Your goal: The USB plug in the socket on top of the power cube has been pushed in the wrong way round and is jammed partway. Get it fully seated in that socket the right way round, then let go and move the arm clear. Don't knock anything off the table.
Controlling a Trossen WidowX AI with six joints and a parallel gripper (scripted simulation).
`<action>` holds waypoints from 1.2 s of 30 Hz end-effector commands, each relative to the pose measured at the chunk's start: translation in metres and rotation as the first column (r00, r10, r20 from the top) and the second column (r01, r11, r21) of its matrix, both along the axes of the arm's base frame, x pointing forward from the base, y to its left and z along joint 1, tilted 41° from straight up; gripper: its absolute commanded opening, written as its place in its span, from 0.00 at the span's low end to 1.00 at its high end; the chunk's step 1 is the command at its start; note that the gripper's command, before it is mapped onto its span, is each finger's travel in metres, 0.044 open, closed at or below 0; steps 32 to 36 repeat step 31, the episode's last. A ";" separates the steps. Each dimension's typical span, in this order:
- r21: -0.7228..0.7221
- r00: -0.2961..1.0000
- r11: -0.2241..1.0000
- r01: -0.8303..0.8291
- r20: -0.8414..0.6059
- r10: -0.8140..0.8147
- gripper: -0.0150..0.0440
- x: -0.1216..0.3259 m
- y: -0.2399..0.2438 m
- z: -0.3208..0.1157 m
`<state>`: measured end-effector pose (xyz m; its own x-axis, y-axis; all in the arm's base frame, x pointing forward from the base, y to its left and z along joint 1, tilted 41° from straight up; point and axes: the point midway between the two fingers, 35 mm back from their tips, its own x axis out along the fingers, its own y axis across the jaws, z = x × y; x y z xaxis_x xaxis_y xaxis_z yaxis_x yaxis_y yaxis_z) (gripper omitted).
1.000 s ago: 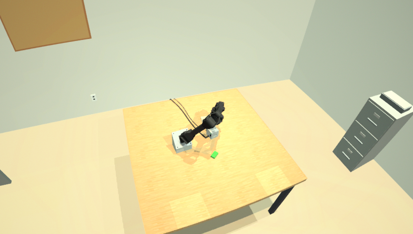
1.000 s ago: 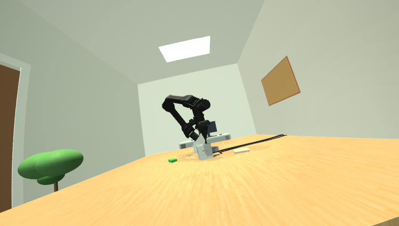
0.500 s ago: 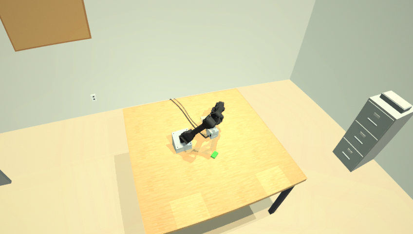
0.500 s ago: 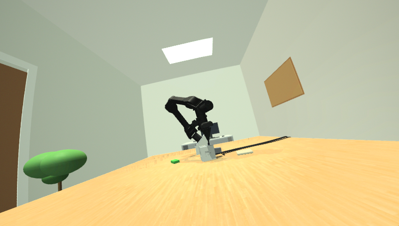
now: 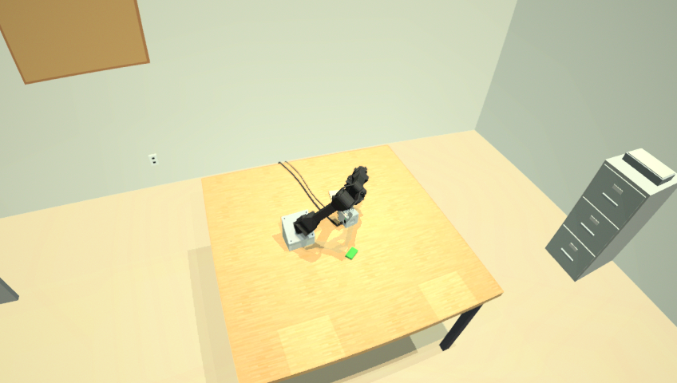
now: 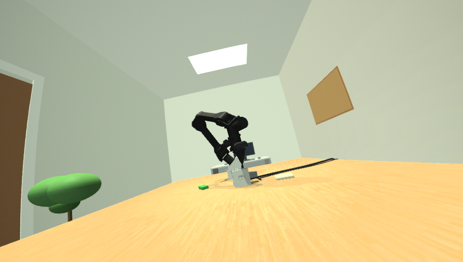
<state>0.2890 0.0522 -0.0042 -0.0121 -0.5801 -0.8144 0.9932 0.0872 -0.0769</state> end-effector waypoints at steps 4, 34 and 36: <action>0.000 1.000 1.000 -0.001 0.001 0.001 0.42 0.000 0.001 0.000; 0.001 1.000 1.000 -0.001 0.001 0.001 0.42 0.000 0.009 0.010; 0.001 1.000 1.000 -0.001 0.001 0.001 0.42 0.000 0.009 0.010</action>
